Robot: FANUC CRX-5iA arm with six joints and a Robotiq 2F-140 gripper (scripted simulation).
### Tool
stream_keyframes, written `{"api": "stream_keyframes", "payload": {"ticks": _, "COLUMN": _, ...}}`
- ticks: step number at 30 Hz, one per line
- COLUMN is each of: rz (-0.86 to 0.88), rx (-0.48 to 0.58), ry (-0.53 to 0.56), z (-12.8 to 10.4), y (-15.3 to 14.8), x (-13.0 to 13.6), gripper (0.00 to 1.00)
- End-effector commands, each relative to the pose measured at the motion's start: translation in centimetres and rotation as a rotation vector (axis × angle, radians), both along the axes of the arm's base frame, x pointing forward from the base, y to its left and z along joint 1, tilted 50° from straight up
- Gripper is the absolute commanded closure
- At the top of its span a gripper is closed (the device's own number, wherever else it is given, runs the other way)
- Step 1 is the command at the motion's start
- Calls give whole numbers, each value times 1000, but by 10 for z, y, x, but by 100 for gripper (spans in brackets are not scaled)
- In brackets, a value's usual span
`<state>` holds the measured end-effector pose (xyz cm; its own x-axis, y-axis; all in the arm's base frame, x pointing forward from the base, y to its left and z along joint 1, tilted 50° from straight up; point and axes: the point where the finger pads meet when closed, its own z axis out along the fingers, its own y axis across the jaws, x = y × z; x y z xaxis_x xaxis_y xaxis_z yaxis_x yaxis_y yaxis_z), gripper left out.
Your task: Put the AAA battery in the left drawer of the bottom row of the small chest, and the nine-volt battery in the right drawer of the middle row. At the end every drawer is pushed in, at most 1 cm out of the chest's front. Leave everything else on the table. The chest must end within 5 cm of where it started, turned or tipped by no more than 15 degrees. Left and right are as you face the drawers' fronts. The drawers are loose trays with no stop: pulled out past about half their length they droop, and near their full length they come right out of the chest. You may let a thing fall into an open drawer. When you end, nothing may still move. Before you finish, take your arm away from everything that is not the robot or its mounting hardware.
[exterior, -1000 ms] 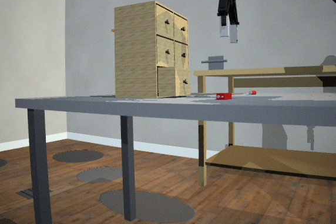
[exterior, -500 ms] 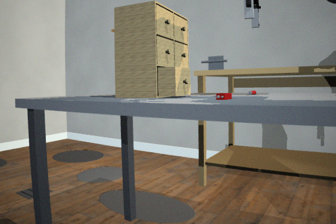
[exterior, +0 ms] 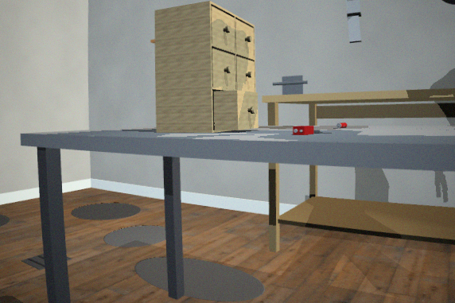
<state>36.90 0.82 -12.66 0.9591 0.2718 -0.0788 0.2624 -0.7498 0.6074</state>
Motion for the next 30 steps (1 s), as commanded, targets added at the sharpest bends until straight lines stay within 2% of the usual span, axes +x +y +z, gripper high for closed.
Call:
{"api": "stream_keyframes", "payload": {"ticks": 1, "rz": 10, "rx": 66, "ry": 60, "z": -30, "y": 9, "x": -10, "gripper": 0}}
{"api": "stream_keyframes", "payload": {"ticks": 3, "rz": 29, "rx": 175, "ry": 124, "z": -65, "y": 26, "x": -24, "gripper": 0}}
{"api": "stream_keyframes", "payload": {"ticks": 4, "rz": 29, "rx": 175, "ry": 124, "z": -65, "y": 26, "x": -24, "gripper": 0}}
{"api": "stream_keyframes", "payload": {"ticks": 5, "rz": 41, "rx": 238, "ry": 151, "z": -83, "y": 37, "x": -30, "gripper": 0}}
{"api": "stream_keyframes", "payload": {"ticks": 6, "rz": 41, "rx": 238, "ry": 151, "z": -83, "y": 37, "x": -30, "gripper": 0}}
{"api": "stream_keyframes", "payload": {"ticks": 7, "rz": 55, "rx": 305, "ry": 173, "z": -100, "y": 49, "x": -35, "gripper": 0}}
{"api": "stream_keyframes", "payload": {"ticks": 8, "rz": 55, "rx": 305, "ry": 173, "z": -100, "y": 49, "x": -35, "gripper": 0}}
{"api": "stream_keyframes", "payload": {"ticks": 9, "rz": 71, "rx": 376, "ry": 188, "z": -117, "y": 62, "x": -39, "gripper": 0}}
{"api": "stream_keyframes", "payload": {"ticks": 10, "rz": 71, "rx": 376, "ry": 188, "z": -117, "y": 62, "x": -39, "gripper": 0}}
{"api": "stream_keyframes", "payload": {"ticks": 11, "rz": 89, "rx": 448, "ry": 194, "z": -132, "y": 75, "x": -41, "gripper": 0}}
{"api": "stream_keyframes", "payload": {"ticks": 12, "rz": 89, "rx": 448, "ry": 194, "z": -132, "y": 75, "x": -41, "gripper": 0}}
{"api": "stream_keyframes", "payload": {"ticks": 13, "rz": 109, "rx": 521, "ry": 190, "z": -146, "y": 89, "x": -41, "gripper": 0}}
{"api": "stream_keyframes", "payload": {"ticks": 14, "rz": 109, "rx": 521, "ry": 190, "z": -146, "y": 89, "x": -41, "gripper": 0}}
{"api": "stream_keyframes", "payload": {"ticks": 15, "rz": 132, "rx": 592, "ry": 175, "z": -157, "y": 102, "x": -38, "gripper": 0}}
{"api": "stream_keyframes", "payload": {"ticks": 18, "rz": 132, "rx": 592, "ry": 175, "z": -157, "y": 102, "x": -38, "gripper": 0}}
{"api": "stream_keyframes", "payload": {"ticks": 20, "rz": 185, "rx": 723, "ry": 112, "z": -175, "y": 125, "x": -23, "gripper": 0}}
{"api": "stream_keyframes", "payload": {"ticks": 21, "rz": 185, "rx": 723, "ry": 112, "z": -175, "y": 125, "x": -23, "gripper": 0}}
{"api": "stream_keyframes", "payload": {"ticks": 23, "rz": 248, "rx": 823, "ry": 6, "z": -183, "y": 140, "x": 2, "gripper": 0}}
{"api": "stream_keyframes", "payload": {"ticks": 24, "rz": 248, "rx": 823, "ry": 6, "z": -183, "y": 140, "x": 2, "gripper": 0}}
{"api": "stream_keyframes", "payload": {"ticks": 25, "rz": 277, "rx": 848, "ry": -49, "z": -184, "y": 142, "x": 17, "gripper": 0}}
{"api": "stream_keyframes", "payload": {"ticks": 26, "rz": 283, "rx": 857, "ry": -61, "z": -184, "y": 142, "x": 17, "gripper": 0}}
{"api": "stream_keyframes", "payload": {"ticks": 28, "rz": 325, "rx": 863, "ry": -137, "z": -179, "y": 137, "x": 52, "gripper": 0}}
{"api": "stream_keyframes", "payload": {"ticks": 29, "rz": 338, "rx": 875, "ry": -164, "z": -179, "y": 137, "x": 52, "gripper": 0}}
{"api": "stream_keyframes", "payload": {"ticks": 30, "rz": 357, "rx": 868, "ry": -194, "z": -173, "y": 130, "x": 69, "gripper": 0}}
